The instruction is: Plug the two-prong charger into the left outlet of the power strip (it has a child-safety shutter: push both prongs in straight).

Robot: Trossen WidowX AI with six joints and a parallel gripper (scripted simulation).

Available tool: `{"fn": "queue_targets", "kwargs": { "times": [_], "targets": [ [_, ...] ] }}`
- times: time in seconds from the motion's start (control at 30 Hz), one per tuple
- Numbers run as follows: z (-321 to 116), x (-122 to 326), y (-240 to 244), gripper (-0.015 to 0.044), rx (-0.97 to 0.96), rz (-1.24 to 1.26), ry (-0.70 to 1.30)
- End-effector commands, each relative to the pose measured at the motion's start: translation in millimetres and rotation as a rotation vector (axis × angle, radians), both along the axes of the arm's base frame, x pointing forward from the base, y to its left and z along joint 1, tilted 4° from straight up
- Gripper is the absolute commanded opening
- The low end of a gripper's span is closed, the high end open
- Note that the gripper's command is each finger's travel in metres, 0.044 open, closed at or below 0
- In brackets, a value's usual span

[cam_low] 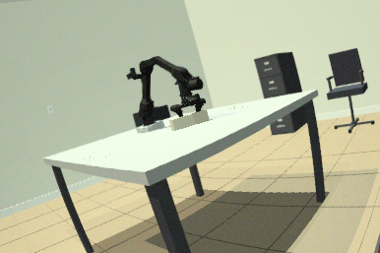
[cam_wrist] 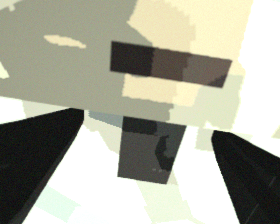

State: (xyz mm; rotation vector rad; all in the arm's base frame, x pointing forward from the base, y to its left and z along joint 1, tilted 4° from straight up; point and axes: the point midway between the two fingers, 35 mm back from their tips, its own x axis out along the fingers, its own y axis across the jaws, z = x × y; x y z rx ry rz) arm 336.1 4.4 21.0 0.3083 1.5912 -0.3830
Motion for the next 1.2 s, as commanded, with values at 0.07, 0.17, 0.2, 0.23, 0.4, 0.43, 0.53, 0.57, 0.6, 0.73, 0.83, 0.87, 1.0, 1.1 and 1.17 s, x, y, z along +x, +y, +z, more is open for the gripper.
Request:
{"fn": "queue_targets", "kwargs": {
  "times": [0.07, 0.17, 0.2, 0.23, 0.4, 0.43, 0.53, 0.57, 0.6, 0.73, 0.83, 0.87, 1.0, 1.1, 1.17],
  "targets": [
    [1, -2, 1, 0.044, -0.002, -0.003, -0.007],
    [1, -3, 1, 0.044, -0.003, -0.003, -0.009],
    [1, -3, 1, 0.044, -0.003, -0.004, -0.01],
    [1, -3, 1, 0.044, -0.003, -0.004, -0.01],
    [1, -5, 2, 0.044, -0.004, -0.004, -0.013],
    [1, -5, 2, 0.044, -0.005, -0.004, -0.014],
    [0, -6, 3, 0.044, -0.005, -0.004, -0.016],
    [0, -6, 3, 0.044, -0.005, -0.004, -0.016],
    [0, -6, 3, 0.044, -0.006, -0.004, -0.017],
    [0, -7, 3, 0.044, -0.006, -0.005, -0.019],
    [0, -8, 4, 0.044, -0.007, -0.005, -0.021],
    [0, -9, 4, 0.044, -0.007, -0.005, -0.021],
    [0, -10, 4, 0.044, -0.007, -0.005, -0.022],
    [0, -12, 6, 0.044, -0.007, -0.005, -0.022],
    [0, -14, 7, 0.044, -0.007, -0.005, -0.022]
  ]
}}
